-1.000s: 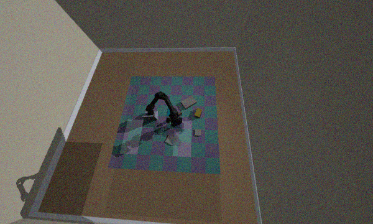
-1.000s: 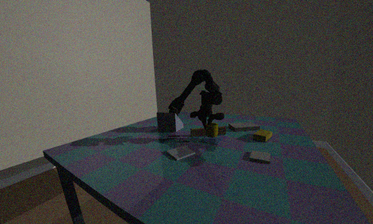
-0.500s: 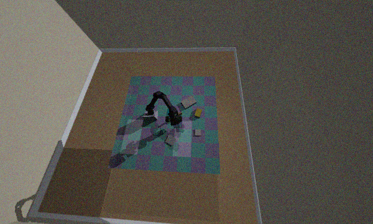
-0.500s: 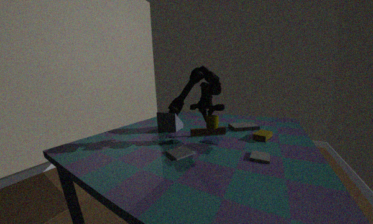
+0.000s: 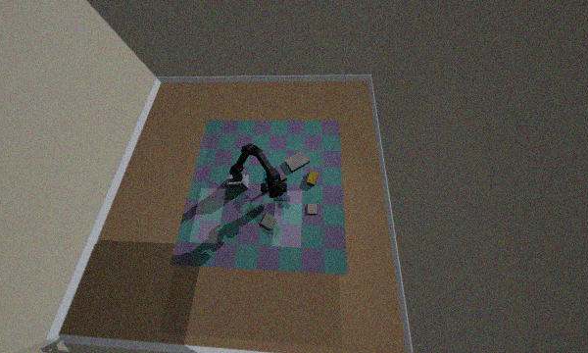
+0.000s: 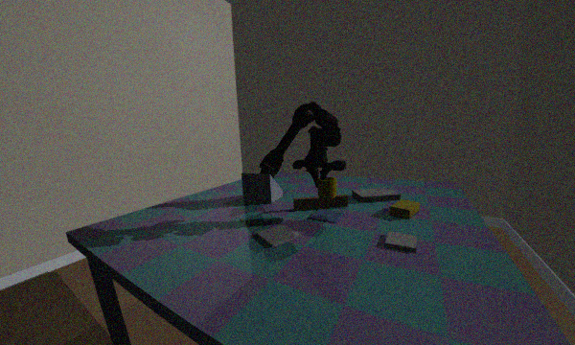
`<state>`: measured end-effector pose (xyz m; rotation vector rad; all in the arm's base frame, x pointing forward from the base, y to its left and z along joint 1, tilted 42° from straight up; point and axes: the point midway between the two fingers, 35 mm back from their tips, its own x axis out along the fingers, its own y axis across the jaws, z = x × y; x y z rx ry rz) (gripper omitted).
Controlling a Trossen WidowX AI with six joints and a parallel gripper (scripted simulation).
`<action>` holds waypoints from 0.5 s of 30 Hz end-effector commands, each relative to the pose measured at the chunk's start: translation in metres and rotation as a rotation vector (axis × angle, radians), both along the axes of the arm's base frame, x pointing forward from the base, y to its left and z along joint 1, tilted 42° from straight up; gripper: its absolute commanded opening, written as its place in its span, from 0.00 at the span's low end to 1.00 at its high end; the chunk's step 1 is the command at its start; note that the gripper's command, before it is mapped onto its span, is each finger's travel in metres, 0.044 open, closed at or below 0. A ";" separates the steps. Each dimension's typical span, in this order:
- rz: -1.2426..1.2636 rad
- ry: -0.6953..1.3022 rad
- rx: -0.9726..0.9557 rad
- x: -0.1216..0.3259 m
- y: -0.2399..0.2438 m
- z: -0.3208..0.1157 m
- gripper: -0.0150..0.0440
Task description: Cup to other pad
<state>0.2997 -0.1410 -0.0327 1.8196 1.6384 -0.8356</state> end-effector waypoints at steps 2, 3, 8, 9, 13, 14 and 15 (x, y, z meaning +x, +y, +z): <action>0.000 -0.001 -0.001 0.000 0.001 0.000 0.25; 0.000 -0.001 -0.001 -0.001 0.001 0.001 0.25; 0.000 -0.001 -0.002 -0.004 0.006 0.005 0.25; 0.000 -0.001 -0.002 -0.005 0.007 0.006 0.25; 0.001 -0.001 -0.002 -0.008 0.012 0.009 0.25; 0.001 0.000 -0.002 -0.009 0.013 0.010 0.25; 0.001 0.000 -0.002 -0.010 0.014 0.011 0.25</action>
